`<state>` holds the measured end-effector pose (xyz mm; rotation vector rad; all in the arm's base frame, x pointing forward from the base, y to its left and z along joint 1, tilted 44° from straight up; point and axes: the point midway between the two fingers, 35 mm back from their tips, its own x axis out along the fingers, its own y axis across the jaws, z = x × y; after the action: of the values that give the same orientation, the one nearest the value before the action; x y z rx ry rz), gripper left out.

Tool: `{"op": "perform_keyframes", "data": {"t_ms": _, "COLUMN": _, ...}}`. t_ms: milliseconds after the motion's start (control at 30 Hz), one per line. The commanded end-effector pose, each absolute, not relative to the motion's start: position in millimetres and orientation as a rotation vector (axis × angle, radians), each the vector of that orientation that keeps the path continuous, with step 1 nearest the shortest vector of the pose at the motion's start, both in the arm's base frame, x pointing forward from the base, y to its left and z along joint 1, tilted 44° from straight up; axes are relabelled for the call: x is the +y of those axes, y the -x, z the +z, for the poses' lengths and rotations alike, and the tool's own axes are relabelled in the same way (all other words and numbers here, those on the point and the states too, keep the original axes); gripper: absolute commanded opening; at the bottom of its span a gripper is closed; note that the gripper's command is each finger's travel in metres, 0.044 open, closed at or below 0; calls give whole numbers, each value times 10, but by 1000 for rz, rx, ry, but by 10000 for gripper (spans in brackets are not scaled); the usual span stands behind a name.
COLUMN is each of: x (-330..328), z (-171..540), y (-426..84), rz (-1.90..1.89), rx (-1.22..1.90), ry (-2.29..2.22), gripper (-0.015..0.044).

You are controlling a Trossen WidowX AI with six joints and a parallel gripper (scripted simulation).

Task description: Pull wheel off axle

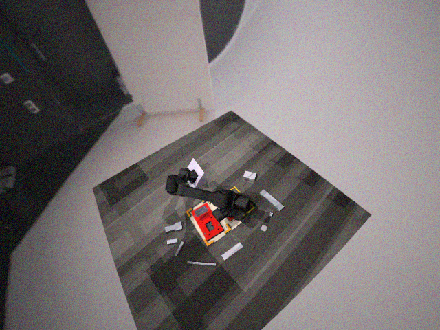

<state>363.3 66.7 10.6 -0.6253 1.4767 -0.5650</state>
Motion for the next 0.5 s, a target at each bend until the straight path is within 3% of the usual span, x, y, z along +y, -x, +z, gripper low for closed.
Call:
{"op": "perform_keyframes", "data": {"t_ms": 0, "x": 681, "z": 115, "y": -3630, "rz": -568, "rx": 1477, "ry": 617, "gripper": 0}}
{"op": "perform_keyframes", "data": {"t_ms": 467, "x": 712, "z": 149, "y": -3627, "rz": -568, "rx": 1477, "ry": 618, "gripper": 0}}
